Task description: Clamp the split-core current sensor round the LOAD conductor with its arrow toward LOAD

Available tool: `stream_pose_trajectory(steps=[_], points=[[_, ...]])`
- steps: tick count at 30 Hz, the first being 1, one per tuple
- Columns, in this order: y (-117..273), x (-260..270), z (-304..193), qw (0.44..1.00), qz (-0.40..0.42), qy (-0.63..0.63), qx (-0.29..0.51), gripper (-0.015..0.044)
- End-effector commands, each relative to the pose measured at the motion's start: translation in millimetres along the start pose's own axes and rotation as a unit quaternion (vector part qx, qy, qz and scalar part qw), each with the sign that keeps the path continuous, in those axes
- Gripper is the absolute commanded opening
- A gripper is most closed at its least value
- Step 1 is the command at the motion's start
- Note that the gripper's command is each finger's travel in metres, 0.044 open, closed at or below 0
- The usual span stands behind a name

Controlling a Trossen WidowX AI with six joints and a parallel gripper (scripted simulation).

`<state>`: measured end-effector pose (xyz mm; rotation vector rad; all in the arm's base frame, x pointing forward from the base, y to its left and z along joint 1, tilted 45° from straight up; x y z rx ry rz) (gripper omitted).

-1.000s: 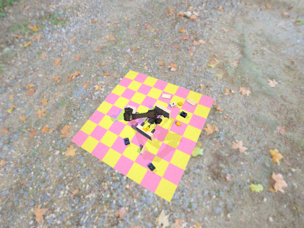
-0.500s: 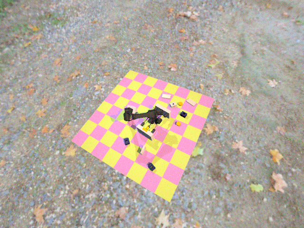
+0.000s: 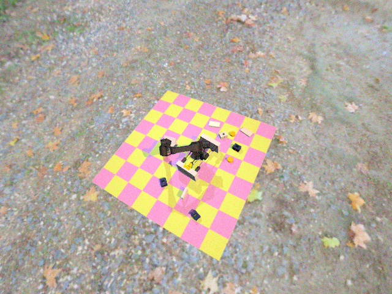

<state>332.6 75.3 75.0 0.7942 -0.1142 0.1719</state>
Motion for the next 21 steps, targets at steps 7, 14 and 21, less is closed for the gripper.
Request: stream_pose_trajectory(steps=[7, 14, 21], points=[[1.6, 0.1, -0.7, 1.000, 0.002, 0.001, 0.001, 0.0000], [0.7, -0.1, -0.1, 1.000, 0.004, 0.000, 0.000, 0.0000], [8.1, -1.5, -0.8, 0.999, 0.044, 0.004, -0.005, 0.0000]])
Point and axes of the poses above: the point midway between the two fingers, 35 mm back from their tips, its own y axis back along the fingers, its own x axis across the jaws, z = x × y, the point moved 3 cm from there along y, back along the fingers, and after that the axes turned 7 degrees about y, right-handed, at the moved point
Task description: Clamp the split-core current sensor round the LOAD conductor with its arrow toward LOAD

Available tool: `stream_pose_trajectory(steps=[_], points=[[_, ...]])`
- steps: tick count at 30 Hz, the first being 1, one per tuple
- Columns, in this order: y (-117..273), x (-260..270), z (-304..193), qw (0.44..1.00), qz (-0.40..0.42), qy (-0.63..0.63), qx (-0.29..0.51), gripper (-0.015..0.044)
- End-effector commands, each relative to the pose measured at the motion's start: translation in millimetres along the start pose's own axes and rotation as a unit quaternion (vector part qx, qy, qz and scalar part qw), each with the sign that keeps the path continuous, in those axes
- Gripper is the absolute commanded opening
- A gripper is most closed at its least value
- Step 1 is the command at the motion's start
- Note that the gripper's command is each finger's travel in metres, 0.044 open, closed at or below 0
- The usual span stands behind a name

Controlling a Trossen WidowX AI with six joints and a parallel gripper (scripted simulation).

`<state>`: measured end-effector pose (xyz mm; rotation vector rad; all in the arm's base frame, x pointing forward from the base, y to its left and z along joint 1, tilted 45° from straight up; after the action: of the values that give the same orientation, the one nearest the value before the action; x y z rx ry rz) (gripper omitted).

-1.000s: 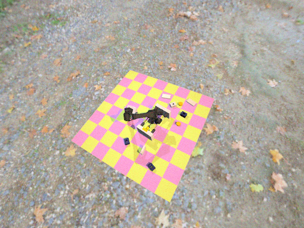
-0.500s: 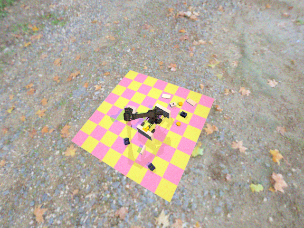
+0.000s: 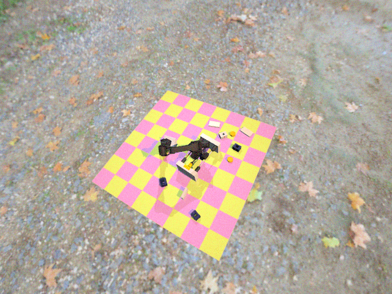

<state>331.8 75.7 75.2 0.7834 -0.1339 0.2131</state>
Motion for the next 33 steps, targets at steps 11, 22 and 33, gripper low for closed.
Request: stream_pose_trajectory(steps=[11, 22, 33], points=[[18.9, -3.4, -0.8, 0.997, 0.079, 0.007, -0.007, 0.0000], [18.9, -3.4, -0.8, 0.997, 0.079, 0.007, -0.007, 0.0000], [18.9, -3.4, -0.8, 0.997, 0.079, 0.007, -0.007, 0.0000]])
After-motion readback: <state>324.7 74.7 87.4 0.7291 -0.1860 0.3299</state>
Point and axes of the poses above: the point midway between the two fingers, 35 mm back from their tips, its own y axis back along the fingers, its own x axis across the jaws, z = x × y, the point moved 3 cm from there along y, back along the fingers, and after that the axes turned 7 degrees about y, right-handed, at the moved point
